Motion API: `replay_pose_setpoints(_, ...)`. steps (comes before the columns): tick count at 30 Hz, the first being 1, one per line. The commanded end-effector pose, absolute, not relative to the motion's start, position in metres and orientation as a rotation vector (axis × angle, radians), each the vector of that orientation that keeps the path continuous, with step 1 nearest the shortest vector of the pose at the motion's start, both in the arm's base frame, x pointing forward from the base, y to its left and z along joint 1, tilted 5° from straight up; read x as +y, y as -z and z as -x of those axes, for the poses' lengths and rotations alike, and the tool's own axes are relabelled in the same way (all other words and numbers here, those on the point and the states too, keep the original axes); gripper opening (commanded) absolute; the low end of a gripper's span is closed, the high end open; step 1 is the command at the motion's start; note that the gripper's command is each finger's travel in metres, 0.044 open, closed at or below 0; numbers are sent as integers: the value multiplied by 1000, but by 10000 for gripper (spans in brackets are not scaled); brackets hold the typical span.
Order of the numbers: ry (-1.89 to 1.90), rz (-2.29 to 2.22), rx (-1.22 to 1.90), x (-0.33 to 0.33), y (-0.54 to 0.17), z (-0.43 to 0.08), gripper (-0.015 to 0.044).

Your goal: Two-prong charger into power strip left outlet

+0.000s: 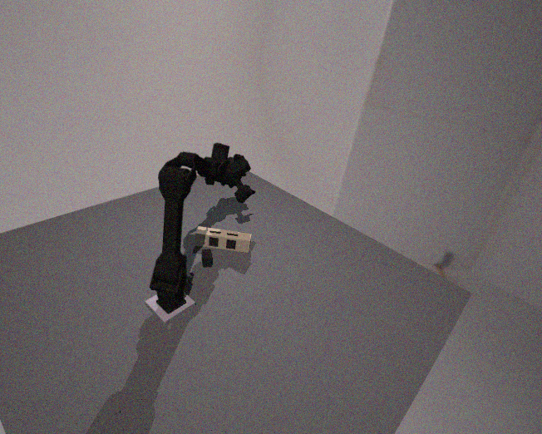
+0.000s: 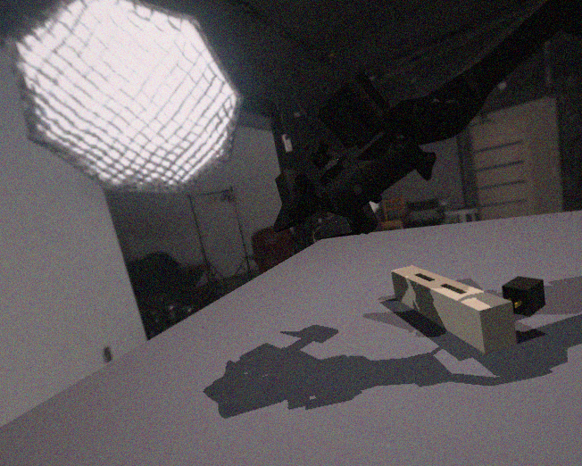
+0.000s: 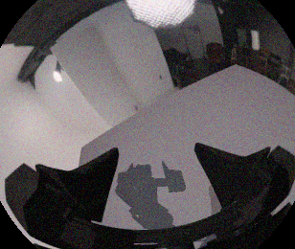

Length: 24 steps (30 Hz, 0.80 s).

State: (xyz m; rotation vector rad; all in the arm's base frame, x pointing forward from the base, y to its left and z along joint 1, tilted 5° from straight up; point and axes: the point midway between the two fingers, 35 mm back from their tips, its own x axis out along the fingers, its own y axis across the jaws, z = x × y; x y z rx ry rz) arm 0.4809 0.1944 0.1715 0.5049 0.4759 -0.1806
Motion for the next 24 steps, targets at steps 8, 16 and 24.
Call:
replay_pose_setpoints(8,107,-196,679,173,-148,-448,440)
replay_pose_setpoints(16,22,24,835,156,-130,-418,440)
replay_pose_setpoints(24,-88,224,985,140,-115,-384,440)
